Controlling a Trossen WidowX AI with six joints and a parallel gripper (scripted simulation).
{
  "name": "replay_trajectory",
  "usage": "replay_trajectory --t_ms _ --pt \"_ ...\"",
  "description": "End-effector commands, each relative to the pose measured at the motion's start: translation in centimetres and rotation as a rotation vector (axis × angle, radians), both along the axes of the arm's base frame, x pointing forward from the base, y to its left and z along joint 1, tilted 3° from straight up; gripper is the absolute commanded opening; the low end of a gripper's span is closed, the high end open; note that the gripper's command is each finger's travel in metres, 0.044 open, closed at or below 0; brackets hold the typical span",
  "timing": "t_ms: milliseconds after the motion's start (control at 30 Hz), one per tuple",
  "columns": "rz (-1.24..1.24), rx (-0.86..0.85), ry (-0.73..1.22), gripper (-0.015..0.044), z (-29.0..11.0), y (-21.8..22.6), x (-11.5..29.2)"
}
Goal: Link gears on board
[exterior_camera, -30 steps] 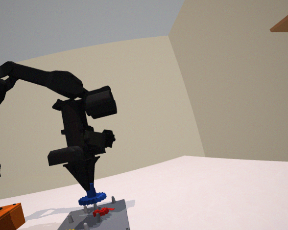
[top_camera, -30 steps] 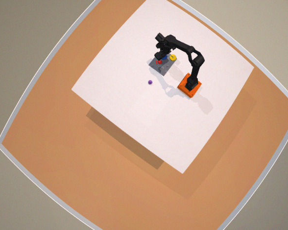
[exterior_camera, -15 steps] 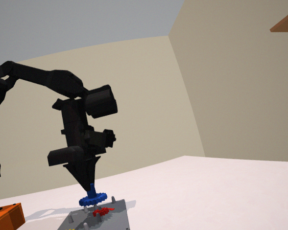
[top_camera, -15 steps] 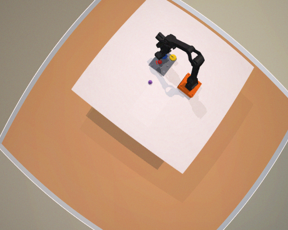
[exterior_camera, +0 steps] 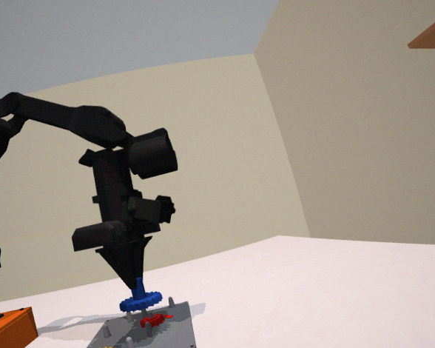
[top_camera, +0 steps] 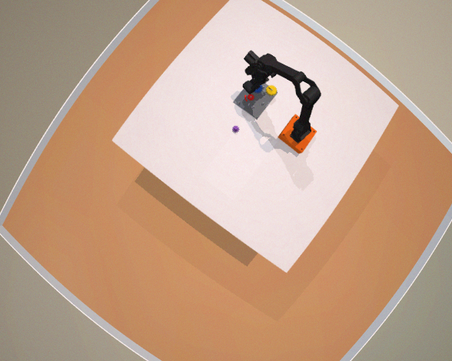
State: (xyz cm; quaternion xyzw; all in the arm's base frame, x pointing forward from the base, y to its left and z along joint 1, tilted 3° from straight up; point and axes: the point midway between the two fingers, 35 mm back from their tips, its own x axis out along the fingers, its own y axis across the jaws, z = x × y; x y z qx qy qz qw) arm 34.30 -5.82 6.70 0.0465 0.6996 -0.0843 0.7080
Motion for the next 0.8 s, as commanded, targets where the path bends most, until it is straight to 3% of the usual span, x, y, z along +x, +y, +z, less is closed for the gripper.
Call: replay_trajectory --t_ms 0,433,767 --pt "0.014 -0.004 -0.002 0.0 -0.1 -0.1 0.1" --pt "0.137 -0.005 0.005 0.0 -1.8 -0.2 0.0" --pt "0.054 -0.004 0.001 0.0 -3.3 -0.3 0.1"
